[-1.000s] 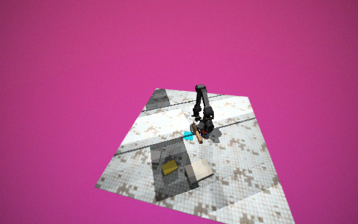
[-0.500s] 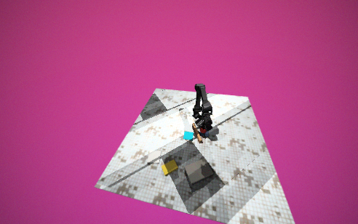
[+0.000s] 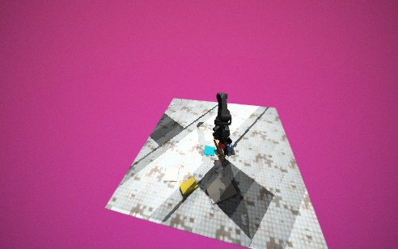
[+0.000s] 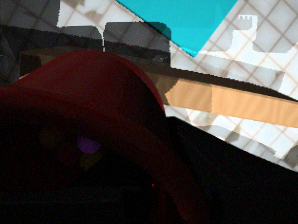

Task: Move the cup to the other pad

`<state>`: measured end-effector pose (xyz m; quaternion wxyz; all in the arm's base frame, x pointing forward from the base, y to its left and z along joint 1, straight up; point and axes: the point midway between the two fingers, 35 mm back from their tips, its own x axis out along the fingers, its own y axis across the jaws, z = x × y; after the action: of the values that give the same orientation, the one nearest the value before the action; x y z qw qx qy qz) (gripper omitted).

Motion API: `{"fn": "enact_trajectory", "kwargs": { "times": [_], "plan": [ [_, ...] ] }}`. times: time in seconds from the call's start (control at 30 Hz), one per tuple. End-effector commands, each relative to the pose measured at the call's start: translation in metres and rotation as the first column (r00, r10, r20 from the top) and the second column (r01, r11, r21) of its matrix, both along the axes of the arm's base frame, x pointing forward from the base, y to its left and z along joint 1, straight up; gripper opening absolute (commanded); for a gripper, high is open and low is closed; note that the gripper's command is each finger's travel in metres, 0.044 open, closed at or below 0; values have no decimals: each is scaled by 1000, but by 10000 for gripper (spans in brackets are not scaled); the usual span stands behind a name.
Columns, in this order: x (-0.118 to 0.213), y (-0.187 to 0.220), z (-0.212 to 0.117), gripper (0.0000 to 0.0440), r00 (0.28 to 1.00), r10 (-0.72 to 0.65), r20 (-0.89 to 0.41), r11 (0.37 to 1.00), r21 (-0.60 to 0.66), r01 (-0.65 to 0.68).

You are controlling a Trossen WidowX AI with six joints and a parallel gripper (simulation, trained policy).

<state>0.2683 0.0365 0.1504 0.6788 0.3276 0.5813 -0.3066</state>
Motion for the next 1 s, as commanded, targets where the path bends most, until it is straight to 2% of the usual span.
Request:
{"fn": "enact_trajectory", "kwargs": {
  "times": [0.0, 0.43, 0.97],
  "plan": [
    [8, -9, 4, 0, 999, -22, 30, 1000, -6, 22],
    [29, -46, -3, 0, 990, -107, 90, 994, -16, 109],
    [31, -76, -39, 0, 981, -173, 93, 984, -29, 176]
  ]
}}
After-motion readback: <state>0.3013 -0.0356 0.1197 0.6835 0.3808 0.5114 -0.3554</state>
